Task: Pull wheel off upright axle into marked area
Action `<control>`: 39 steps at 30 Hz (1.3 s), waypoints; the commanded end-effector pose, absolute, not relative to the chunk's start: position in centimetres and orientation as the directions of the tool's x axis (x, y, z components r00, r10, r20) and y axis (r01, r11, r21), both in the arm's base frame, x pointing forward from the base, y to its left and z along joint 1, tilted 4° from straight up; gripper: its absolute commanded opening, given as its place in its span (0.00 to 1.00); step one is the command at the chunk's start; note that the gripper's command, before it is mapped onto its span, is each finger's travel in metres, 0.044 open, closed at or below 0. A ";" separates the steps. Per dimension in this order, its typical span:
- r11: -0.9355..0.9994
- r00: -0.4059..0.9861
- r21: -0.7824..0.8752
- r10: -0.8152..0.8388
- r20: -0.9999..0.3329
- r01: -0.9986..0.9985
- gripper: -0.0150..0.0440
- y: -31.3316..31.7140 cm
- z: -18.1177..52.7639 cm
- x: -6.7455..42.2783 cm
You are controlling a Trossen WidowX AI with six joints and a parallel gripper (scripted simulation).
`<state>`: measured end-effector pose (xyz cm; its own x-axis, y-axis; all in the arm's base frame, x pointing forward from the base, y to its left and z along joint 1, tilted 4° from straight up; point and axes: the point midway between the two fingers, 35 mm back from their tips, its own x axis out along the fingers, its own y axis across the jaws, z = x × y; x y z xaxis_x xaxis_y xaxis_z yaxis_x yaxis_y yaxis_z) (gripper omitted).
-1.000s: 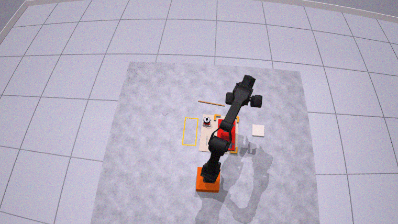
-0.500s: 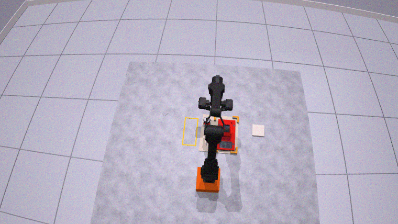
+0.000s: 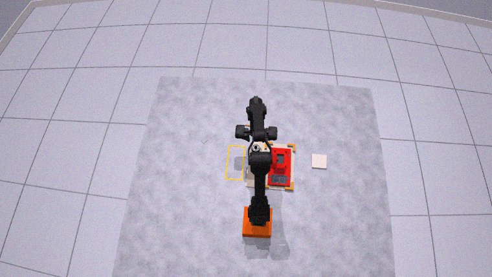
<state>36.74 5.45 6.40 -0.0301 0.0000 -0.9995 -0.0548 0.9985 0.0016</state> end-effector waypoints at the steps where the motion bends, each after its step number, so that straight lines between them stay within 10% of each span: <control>1: 0.999 -0.033 0.005 0.003 -0.999 -0.050 0.76 5.6 5.3 36.8; 14: 0.999 -0.033 0.005 0.003 -0.999 -0.050 0.76 5.5 -1.0 36.5; 31: 0.999 -0.044 0.000 -0.002 -0.999 -0.053 0.27 5.4 -0.5 36.5; 39: 0.999 -0.043 0.001 -0.002 -0.999 -0.053 0.25 5.4 -0.2 36.5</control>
<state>36.45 5.41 -0.41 -0.0443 -0.0018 -0.9990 -0.0531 0.9986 0.0005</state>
